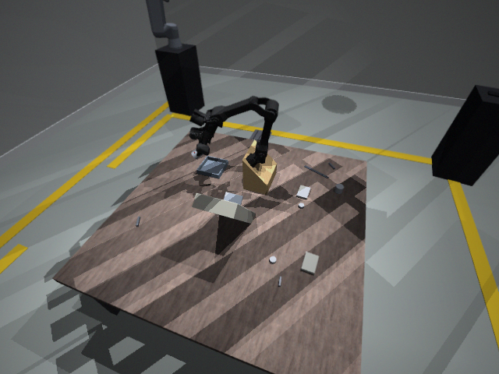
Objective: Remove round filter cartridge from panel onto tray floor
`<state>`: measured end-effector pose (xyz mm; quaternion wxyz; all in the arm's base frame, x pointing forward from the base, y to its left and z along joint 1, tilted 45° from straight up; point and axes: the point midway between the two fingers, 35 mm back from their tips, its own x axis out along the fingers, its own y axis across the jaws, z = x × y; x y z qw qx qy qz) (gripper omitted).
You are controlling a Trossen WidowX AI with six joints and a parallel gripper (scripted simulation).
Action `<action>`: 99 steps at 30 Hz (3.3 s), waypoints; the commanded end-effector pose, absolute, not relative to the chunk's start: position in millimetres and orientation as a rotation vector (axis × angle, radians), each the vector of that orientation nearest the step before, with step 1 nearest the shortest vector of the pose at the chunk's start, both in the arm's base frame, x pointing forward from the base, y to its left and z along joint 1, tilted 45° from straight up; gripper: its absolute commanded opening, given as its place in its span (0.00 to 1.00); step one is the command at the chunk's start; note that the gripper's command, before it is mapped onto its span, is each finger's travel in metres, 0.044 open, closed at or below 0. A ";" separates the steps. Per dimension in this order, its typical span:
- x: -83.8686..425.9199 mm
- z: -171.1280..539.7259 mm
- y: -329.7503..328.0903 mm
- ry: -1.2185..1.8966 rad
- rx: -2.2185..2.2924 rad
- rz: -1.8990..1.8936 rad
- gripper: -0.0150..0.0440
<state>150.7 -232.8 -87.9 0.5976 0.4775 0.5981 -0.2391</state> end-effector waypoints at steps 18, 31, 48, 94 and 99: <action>12.2 -187.4 -210.1 1.444 1.256 -1.071 0.25; -27.3 -211.6 -177.9 1.467 1.312 -1.235 0.25; -33.8 -255.9 -136.3 1.469 1.312 -1.235 0.25; -28.4 -219.2 -169.4 1.474 1.317 -1.229 1.00; -28.4 -219.2 -169.4 1.474 1.317 -1.229 1.00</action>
